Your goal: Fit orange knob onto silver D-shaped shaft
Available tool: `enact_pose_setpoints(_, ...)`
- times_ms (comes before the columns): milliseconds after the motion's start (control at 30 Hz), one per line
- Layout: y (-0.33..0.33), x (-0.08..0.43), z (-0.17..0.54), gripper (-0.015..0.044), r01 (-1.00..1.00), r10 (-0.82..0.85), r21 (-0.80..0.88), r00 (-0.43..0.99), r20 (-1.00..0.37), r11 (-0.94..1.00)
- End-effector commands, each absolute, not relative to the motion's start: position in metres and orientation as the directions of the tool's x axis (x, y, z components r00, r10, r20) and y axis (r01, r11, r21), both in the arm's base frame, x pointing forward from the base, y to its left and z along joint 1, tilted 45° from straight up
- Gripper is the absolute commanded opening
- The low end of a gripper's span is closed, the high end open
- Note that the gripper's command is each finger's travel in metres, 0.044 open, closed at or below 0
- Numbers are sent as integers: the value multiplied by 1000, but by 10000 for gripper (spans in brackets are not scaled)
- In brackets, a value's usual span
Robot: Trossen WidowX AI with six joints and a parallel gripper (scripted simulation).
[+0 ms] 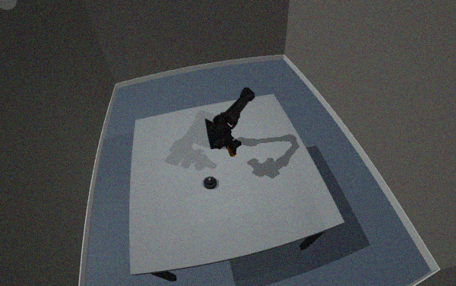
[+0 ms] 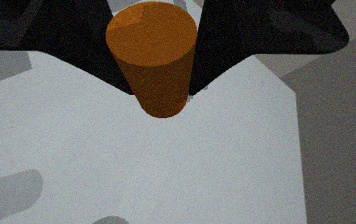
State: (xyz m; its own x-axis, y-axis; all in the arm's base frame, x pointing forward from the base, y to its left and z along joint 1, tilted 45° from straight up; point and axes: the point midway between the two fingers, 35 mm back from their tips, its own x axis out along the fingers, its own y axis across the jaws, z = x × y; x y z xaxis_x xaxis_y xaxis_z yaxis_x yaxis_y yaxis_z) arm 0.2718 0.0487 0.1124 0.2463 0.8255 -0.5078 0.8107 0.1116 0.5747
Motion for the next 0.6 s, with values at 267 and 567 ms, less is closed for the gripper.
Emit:
enact_pose_setpoints(267, 33, 260, 135, 0, 726, 825, 680, 443, -350, -101)
enact_pose_setpoints(567, 23, 253, 149, 0, 639, 793, 729, 564, -230, -244)
